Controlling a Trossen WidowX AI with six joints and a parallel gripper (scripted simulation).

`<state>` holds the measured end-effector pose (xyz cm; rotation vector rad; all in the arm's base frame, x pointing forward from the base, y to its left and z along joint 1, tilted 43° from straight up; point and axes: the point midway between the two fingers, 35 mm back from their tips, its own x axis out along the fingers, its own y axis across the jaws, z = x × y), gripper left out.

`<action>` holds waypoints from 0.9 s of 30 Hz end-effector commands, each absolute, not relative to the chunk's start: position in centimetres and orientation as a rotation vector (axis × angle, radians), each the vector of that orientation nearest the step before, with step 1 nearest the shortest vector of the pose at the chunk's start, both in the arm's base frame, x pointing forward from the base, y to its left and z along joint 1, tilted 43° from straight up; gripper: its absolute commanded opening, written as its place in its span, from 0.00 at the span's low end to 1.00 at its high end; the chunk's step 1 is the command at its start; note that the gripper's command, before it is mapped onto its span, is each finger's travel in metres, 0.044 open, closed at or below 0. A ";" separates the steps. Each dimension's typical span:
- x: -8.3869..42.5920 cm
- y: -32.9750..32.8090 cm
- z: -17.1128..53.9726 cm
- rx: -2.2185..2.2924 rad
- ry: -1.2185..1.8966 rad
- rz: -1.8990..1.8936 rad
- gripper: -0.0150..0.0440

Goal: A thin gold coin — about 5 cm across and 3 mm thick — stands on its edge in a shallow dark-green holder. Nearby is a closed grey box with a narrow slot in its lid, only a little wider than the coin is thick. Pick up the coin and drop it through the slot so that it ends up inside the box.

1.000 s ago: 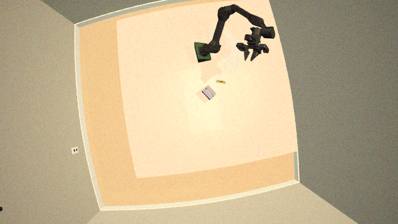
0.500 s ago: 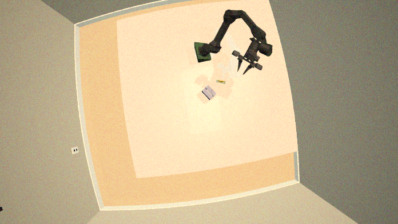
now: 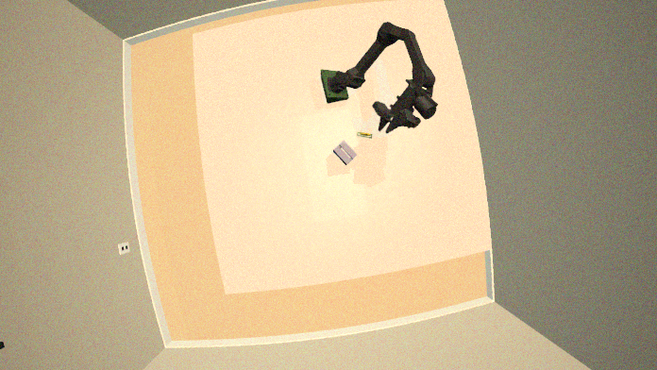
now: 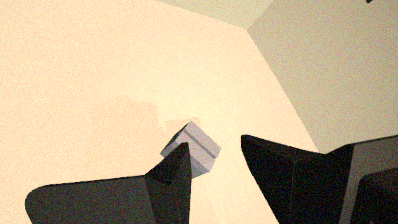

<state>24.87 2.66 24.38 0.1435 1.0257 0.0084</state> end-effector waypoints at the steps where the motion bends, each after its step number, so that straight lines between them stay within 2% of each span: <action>1: 24.6 4.2 17.2 -0.197 1.262 0.530 0.53; 13: 22.7 5.7 12.6 -0.400 1.141 1.196 0.53; 22: 21.9 6.6 11.3 -0.464 0.901 1.492 0.53; 27: 21.9 6.7 11.2 -0.478 0.870 1.517 0.53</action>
